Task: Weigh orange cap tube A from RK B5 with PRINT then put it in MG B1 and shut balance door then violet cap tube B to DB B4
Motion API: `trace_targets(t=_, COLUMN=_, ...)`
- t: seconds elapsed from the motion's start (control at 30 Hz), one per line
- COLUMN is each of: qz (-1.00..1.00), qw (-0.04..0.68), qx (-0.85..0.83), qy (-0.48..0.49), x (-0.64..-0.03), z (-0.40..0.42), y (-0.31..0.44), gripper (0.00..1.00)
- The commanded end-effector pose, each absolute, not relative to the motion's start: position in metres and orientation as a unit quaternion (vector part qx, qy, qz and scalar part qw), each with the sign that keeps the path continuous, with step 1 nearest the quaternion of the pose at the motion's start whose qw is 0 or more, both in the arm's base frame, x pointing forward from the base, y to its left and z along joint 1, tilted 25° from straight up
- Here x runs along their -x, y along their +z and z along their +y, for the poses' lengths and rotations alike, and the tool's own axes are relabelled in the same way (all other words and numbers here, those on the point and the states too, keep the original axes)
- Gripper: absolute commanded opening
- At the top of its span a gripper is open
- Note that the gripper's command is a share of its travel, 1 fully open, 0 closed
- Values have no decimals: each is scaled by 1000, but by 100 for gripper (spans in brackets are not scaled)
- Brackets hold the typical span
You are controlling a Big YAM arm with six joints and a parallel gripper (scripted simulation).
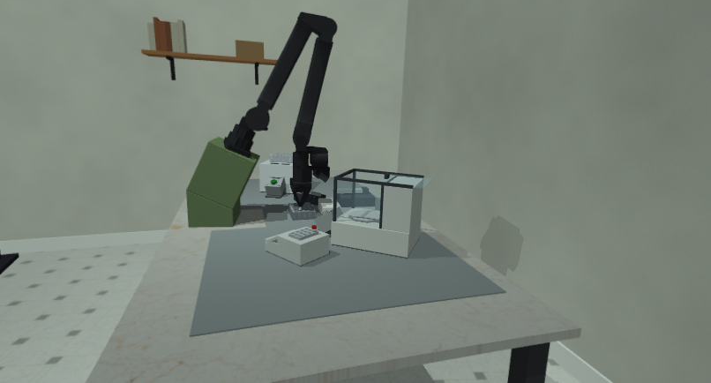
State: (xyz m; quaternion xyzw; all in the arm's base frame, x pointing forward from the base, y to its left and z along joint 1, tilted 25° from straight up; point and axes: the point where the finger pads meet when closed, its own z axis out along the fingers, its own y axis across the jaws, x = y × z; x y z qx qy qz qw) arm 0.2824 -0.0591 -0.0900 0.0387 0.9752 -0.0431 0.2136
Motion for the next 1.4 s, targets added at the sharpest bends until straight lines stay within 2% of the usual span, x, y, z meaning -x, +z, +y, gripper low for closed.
trace_targets(t=0.0, qz=975, qw=214, qx=-44, qy=-48, x=-279, z=-65, y=-86, gripper=9)
trace_targets(t=1.37, qz=975, qw=213, qx=-43, qy=-46, x=-269, z=-64, y=-71, gripper=9)
